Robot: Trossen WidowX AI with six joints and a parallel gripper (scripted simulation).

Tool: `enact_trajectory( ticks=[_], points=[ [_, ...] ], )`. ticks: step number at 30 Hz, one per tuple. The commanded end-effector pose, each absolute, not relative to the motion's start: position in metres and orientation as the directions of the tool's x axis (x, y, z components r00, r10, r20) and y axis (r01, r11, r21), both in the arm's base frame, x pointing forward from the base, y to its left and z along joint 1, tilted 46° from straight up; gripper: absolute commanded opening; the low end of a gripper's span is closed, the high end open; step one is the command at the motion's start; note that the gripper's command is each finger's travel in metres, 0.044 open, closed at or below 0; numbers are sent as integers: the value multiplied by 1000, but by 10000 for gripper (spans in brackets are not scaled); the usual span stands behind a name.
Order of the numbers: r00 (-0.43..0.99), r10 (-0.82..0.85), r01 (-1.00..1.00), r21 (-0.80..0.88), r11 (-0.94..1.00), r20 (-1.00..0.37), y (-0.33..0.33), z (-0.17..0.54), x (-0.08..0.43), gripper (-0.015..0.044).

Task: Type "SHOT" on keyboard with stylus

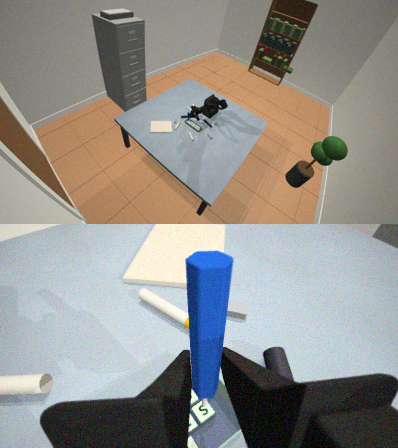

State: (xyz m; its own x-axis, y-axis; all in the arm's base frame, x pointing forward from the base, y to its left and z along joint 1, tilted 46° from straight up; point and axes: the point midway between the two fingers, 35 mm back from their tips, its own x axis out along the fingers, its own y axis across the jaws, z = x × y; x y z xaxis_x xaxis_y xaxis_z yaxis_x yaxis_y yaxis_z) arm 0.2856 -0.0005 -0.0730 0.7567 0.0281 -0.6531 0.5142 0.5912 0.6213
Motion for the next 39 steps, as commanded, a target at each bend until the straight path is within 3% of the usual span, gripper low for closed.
enact_trajectory(
  ticks=[1, 39],
  points=[
    [756, 27, 516, 622, 589, -654, -1, -74, 287, 81],
    [756, 27, 516, 622, 589, -654, 2, -75, 286, 81]
  ],
)
